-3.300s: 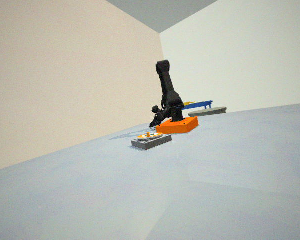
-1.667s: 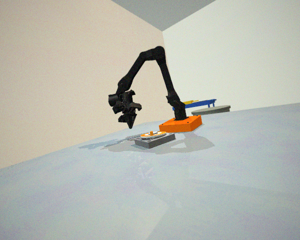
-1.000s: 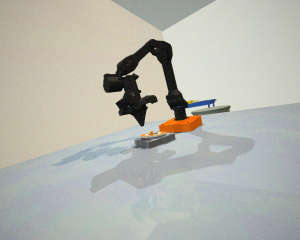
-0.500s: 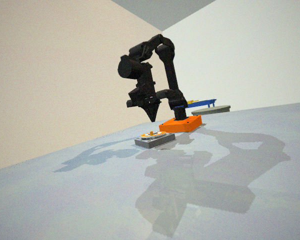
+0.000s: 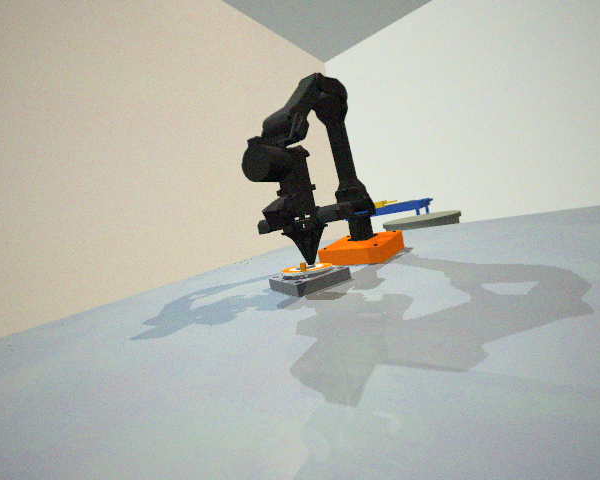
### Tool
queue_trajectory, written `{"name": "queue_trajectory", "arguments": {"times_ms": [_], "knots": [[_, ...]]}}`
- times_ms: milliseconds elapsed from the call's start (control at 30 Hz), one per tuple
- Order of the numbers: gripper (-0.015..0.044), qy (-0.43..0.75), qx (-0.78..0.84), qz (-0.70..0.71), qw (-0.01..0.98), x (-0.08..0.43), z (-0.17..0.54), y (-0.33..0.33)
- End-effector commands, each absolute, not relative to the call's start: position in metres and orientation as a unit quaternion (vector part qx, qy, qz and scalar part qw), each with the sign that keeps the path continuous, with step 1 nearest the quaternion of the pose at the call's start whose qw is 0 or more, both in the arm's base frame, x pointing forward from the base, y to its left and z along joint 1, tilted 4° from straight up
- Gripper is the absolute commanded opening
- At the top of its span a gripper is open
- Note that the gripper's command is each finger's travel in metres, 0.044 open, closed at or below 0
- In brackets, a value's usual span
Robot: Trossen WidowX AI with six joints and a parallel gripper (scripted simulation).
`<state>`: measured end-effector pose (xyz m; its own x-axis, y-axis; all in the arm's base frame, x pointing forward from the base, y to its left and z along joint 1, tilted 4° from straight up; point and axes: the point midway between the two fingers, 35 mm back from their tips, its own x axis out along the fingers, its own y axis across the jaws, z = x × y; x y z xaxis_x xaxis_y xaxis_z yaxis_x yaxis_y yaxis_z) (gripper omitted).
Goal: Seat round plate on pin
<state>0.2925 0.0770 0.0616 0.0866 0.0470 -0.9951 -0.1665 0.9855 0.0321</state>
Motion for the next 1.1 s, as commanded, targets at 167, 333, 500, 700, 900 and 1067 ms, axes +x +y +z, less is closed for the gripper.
{"name": "queue_trajectory", "arguments": {"times_ms": [167,333,500,700,900,1067], "knots": [[0.0,0.672,-0.046,0.071,0.735,0.303,0.06,0.071],[0.0,0.672,-0.047,0.071,0.735,0.307,0.06,0.065],[0.0,0.672,-0.047,0.071,0.735,0.31,0.06,0.061],[0.0,0.672,-0.047,0.071,0.736,0.313,0.061,0.055],[0.0,0.672,-0.047,0.071,0.736,0.316,0.061,0.049],[0.0,0.672,-0.047,0.07,0.736,0.317,0.06,0.044]]}}
